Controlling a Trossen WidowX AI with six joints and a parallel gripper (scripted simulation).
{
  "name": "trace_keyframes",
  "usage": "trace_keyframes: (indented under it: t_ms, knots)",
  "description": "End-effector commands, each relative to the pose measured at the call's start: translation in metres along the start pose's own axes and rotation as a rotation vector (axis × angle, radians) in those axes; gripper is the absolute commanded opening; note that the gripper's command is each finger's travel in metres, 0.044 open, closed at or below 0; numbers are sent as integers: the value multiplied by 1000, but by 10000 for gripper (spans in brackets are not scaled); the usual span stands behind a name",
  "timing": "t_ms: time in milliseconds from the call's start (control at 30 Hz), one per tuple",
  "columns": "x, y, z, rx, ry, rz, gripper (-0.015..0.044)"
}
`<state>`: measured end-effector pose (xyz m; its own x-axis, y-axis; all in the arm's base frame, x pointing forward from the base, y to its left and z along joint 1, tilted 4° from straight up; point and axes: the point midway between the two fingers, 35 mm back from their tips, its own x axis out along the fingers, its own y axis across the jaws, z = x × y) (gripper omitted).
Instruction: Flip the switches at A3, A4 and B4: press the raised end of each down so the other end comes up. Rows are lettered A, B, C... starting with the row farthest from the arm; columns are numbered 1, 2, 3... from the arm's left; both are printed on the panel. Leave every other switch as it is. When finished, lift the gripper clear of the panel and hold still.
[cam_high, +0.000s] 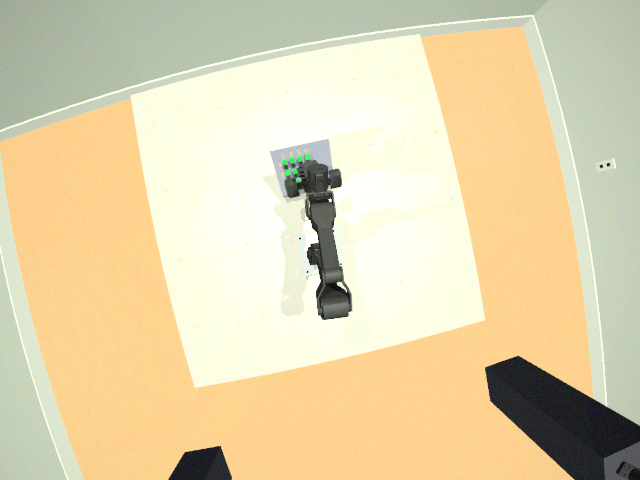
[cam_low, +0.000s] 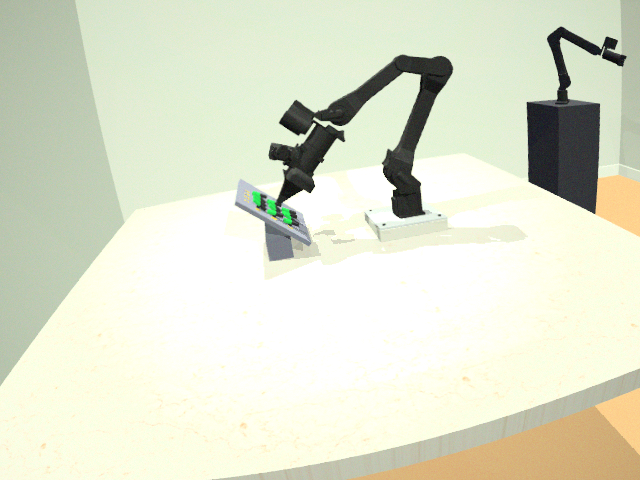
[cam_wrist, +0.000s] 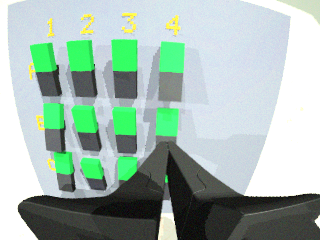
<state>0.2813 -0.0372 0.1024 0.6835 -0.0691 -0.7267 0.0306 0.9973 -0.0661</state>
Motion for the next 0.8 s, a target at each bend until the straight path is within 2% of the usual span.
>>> trace_keyframes:
  t_ms: [0,767]
  knots:
    - [2,0,-2,1,6,1,0]
    - [1,0,0,0,1,0,0]
